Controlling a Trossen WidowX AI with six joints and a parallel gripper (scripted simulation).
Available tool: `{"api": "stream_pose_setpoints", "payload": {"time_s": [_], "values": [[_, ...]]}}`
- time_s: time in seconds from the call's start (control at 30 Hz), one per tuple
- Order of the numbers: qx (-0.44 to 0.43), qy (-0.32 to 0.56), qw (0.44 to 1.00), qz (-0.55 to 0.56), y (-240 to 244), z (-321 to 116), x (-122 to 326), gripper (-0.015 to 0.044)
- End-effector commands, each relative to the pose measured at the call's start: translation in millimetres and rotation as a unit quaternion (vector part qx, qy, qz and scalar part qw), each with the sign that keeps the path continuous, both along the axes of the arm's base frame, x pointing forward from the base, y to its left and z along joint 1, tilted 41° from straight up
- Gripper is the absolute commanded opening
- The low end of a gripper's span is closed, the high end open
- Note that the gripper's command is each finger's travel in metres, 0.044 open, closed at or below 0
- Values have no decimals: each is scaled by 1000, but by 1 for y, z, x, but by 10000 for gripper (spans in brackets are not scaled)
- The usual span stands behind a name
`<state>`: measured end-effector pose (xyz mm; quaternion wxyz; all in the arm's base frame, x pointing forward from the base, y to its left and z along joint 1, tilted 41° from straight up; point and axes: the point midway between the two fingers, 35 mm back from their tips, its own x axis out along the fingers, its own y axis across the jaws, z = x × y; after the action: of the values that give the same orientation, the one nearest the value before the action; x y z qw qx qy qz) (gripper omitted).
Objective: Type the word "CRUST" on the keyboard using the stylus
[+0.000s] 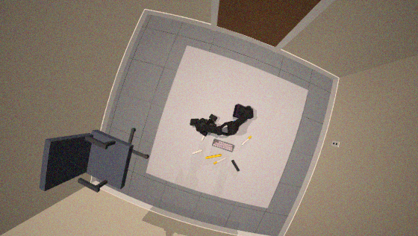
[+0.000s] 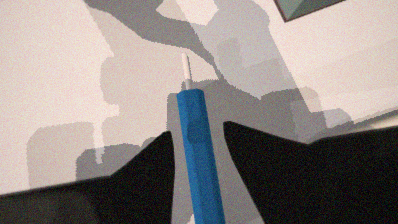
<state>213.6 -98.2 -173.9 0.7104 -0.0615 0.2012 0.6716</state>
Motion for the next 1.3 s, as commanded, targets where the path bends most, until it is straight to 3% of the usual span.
{"api": "stream_pose_setpoints", "payload": {"time_s": [0.0, 0.7, 0.87, 1.27], "values": [[3, 3, 1000, -2, 3, -3, -1, 150], [3, 3, 1000, -2, 8, -9, -2, 150], [1, 1, 1000, 0, 6, -7, -1, 19], [1, 1, 1000, 0, 1, -1, 0, 0]]}}
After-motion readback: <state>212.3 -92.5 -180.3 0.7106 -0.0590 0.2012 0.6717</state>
